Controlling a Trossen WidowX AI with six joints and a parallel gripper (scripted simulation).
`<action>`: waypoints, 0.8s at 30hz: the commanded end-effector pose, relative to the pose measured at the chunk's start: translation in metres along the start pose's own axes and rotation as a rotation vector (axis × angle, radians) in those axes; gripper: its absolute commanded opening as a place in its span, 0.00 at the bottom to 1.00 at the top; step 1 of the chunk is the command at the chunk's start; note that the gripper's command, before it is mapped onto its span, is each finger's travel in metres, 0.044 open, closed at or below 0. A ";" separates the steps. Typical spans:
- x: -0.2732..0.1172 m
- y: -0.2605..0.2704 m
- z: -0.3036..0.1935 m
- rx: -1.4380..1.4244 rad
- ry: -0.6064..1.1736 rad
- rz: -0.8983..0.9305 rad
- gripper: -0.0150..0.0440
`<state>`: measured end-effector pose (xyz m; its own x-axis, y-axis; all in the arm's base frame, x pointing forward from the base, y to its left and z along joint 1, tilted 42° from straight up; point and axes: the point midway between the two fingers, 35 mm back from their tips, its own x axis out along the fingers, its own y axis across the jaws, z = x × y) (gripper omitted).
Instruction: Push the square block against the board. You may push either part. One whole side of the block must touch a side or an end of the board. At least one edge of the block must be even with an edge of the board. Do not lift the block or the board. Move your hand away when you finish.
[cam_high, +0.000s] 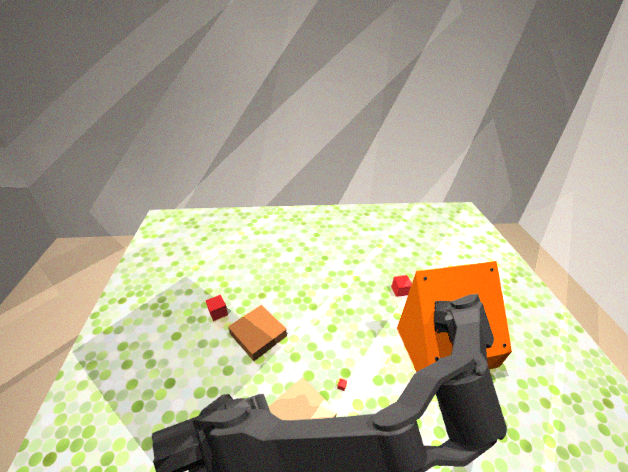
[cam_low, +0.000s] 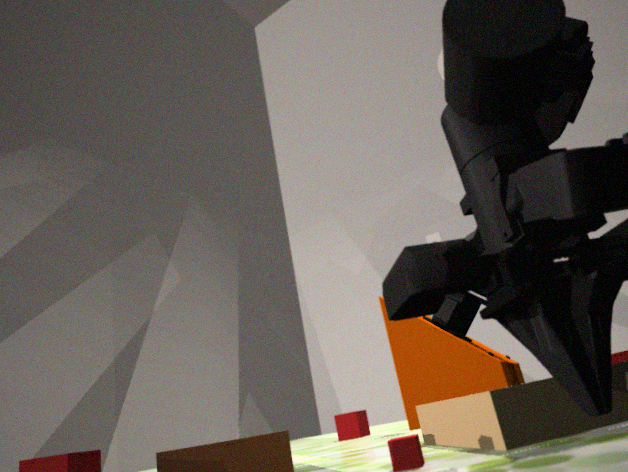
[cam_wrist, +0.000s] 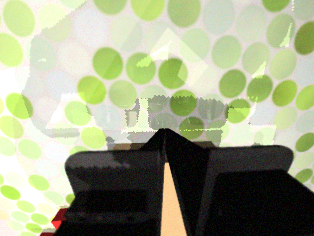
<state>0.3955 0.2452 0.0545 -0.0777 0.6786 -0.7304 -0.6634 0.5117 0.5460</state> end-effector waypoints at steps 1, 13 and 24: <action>0.002 0.000 -0.009 0.006 0.012 0.001 0.25; 0.002 -0.001 -0.021 0.006 0.013 0.001 0.25; 0.002 -0.001 -0.032 0.007 0.013 0.001 0.25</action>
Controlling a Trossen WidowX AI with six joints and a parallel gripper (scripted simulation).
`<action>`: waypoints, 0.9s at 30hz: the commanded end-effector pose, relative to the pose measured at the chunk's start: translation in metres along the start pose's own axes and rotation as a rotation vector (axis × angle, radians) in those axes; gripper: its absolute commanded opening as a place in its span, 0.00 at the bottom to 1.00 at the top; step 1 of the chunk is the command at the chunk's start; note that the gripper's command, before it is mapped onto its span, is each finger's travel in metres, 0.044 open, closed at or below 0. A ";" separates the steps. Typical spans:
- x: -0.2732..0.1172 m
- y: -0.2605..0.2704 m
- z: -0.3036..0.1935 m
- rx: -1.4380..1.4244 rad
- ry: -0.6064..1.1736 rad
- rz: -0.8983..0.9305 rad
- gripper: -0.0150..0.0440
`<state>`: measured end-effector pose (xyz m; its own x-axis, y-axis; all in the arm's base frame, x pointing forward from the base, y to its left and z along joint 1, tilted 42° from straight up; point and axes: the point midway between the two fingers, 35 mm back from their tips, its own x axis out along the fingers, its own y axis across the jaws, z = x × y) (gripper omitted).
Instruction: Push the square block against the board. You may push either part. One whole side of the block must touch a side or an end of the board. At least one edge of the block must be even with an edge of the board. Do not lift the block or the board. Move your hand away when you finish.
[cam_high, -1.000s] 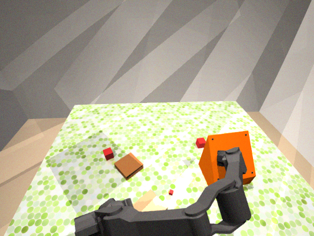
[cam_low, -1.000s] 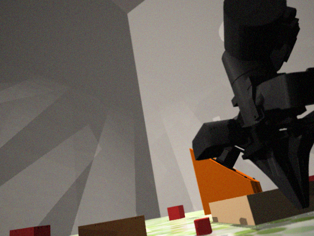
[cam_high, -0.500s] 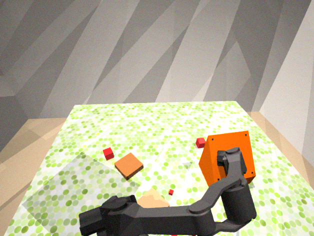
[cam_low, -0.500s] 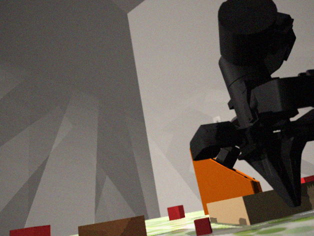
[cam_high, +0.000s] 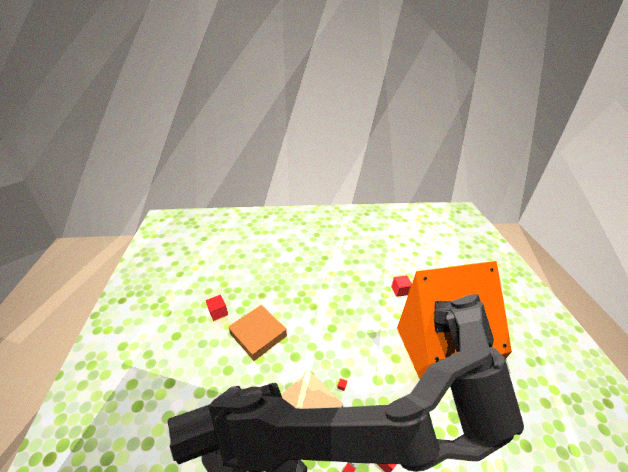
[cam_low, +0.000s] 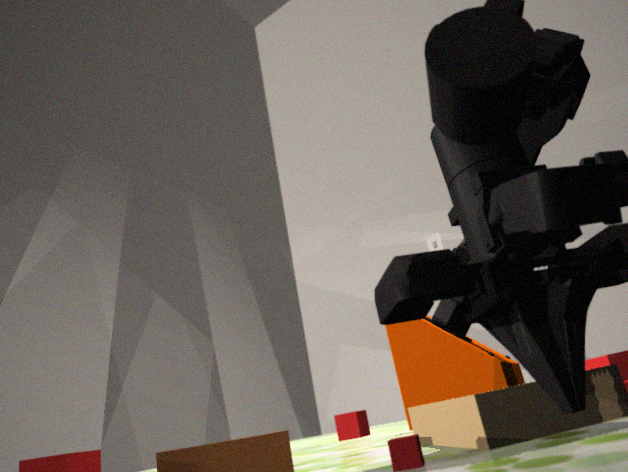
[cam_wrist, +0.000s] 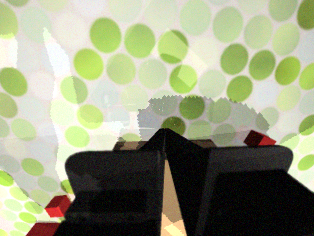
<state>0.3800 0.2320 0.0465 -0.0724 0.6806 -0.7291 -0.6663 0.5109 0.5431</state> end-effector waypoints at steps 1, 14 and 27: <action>0.003 0.000 -0.011 0.010 0.019 0.003 0.25; 0.003 0.000 -0.025 0.011 0.019 0.003 0.25; 0.003 0.001 -0.039 0.011 0.020 0.003 0.25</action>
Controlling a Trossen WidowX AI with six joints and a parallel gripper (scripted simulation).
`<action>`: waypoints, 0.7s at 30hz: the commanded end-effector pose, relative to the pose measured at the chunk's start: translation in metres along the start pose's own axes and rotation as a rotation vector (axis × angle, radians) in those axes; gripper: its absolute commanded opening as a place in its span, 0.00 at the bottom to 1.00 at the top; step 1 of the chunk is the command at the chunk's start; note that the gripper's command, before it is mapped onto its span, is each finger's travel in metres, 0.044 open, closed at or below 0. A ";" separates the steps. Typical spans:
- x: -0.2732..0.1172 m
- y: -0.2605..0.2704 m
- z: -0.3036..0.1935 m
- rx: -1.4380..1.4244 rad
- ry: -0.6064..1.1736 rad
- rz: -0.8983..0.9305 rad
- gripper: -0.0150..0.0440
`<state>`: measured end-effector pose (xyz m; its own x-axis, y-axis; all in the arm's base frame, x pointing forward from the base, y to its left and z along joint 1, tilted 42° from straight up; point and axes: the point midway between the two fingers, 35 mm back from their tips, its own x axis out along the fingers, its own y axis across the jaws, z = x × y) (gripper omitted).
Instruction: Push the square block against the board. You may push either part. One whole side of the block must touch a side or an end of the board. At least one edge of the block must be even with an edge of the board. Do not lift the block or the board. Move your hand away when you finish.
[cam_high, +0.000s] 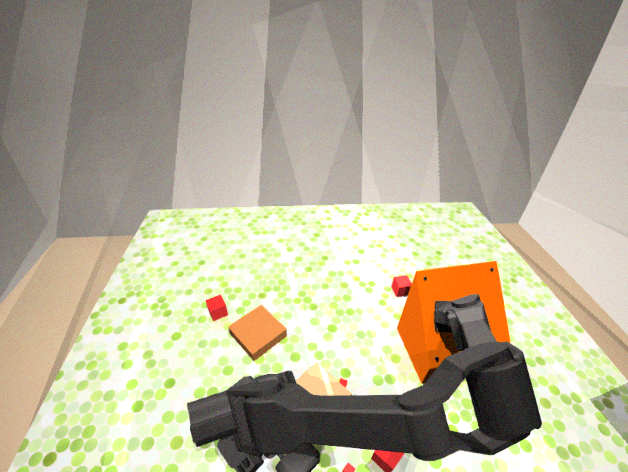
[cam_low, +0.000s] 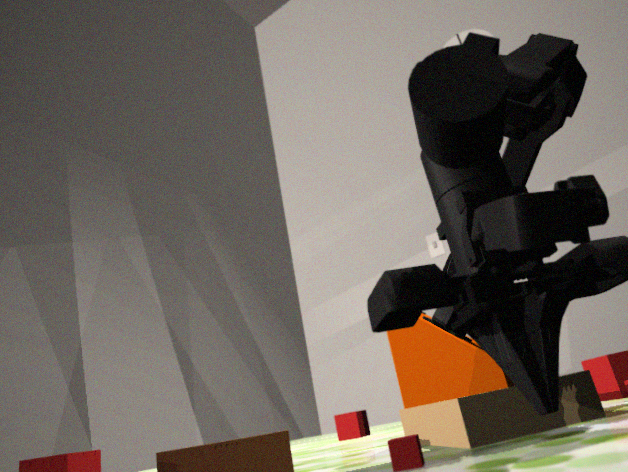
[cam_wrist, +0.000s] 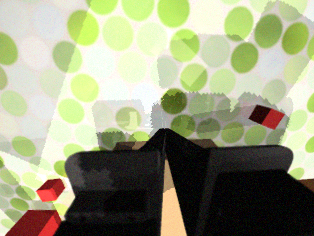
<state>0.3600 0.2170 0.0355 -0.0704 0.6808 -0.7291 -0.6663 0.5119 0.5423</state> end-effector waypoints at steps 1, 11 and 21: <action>0.004 0.001 -0.013 0.011 0.021 0.005 0.25; 0.004 0.001 -0.014 0.011 0.021 0.005 0.25; 0.004 0.000 0.003 0.011 0.021 0.005 0.25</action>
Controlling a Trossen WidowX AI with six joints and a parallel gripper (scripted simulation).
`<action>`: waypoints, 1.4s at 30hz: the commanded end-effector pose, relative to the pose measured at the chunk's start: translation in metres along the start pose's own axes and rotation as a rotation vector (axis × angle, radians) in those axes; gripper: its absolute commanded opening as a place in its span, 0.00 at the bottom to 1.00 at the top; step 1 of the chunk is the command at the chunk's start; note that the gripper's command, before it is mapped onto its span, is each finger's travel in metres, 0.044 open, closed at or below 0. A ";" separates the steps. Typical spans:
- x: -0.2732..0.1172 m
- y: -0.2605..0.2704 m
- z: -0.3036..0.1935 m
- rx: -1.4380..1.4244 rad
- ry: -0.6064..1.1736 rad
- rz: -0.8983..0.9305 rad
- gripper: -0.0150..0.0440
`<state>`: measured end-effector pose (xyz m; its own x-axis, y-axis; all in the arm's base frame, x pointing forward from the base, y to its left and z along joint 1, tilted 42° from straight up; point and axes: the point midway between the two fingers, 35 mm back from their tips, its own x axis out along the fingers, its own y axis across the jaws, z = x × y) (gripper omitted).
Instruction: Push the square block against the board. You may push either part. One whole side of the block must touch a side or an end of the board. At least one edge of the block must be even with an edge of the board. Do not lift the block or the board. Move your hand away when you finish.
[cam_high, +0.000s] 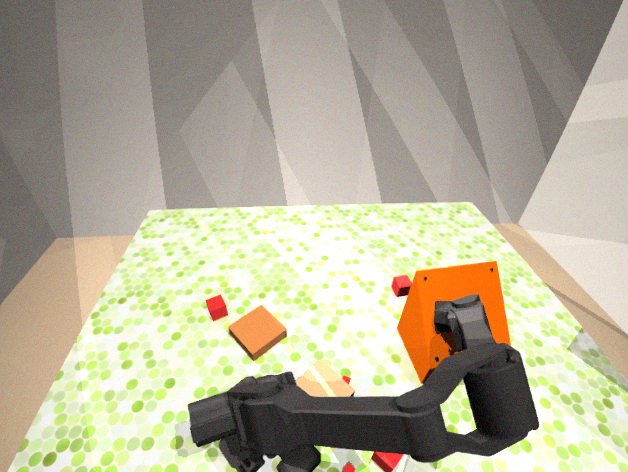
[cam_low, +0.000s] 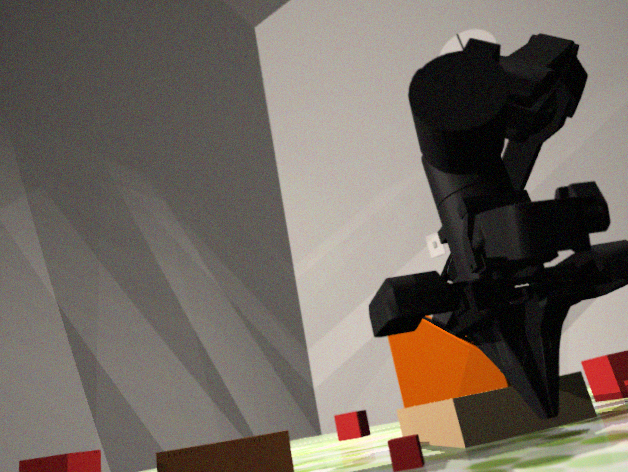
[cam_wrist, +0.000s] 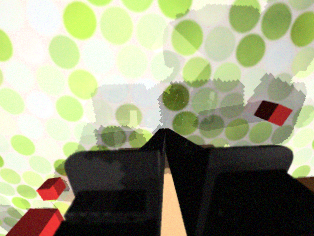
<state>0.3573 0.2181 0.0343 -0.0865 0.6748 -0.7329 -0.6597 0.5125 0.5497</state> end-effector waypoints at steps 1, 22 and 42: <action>0.002 -0.002 0.007 0.002 0.004 -0.001 0.25; 0.002 -0.001 0.041 0.001 0.002 -0.001 0.25; -0.059 -0.129 0.001 0.011 0.004 -0.024 0.25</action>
<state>0.4353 0.1483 0.0420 -0.0655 0.6655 -0.7435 -0.6755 0.5188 0.5239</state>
